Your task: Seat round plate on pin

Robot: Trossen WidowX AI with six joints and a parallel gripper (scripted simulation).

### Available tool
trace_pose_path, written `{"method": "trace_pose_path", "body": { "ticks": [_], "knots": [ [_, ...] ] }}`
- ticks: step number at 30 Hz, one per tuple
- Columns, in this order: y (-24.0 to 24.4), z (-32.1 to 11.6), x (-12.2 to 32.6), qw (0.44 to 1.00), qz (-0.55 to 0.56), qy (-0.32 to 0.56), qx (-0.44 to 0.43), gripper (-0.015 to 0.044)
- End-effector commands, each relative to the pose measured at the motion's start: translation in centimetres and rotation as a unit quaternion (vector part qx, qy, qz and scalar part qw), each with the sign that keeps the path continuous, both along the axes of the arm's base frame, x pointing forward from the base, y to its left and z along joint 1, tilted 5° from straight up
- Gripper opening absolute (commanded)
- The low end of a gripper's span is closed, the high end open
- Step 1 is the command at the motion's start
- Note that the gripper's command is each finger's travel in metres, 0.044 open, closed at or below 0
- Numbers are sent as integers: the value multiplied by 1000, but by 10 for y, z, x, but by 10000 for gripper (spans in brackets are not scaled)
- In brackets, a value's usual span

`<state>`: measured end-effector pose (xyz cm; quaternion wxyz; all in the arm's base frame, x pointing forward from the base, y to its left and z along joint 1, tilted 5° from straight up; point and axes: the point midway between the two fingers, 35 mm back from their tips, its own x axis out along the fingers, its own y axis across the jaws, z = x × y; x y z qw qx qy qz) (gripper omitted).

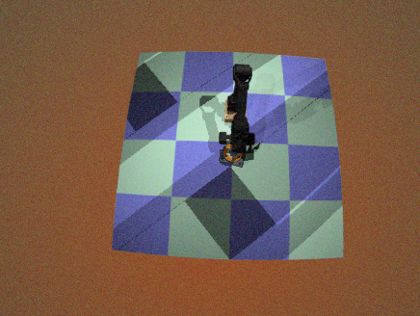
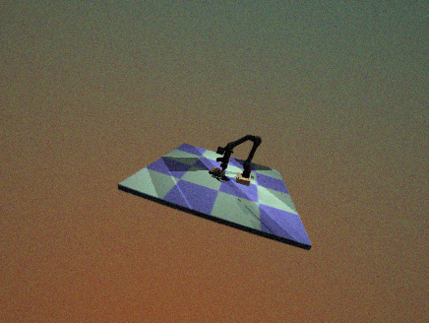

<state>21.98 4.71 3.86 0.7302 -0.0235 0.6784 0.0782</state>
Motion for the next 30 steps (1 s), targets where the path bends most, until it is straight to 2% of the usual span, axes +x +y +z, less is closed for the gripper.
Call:
{"method": "trace_pose_path", "body": {
  "ticks": [1, 30],
  "knots": [
    [-6, -3, -3, 1000, 0, 3, -7, 0],
    [-34, -3, 9, 1000, 0, 3, -8, 0]
  ]
}}
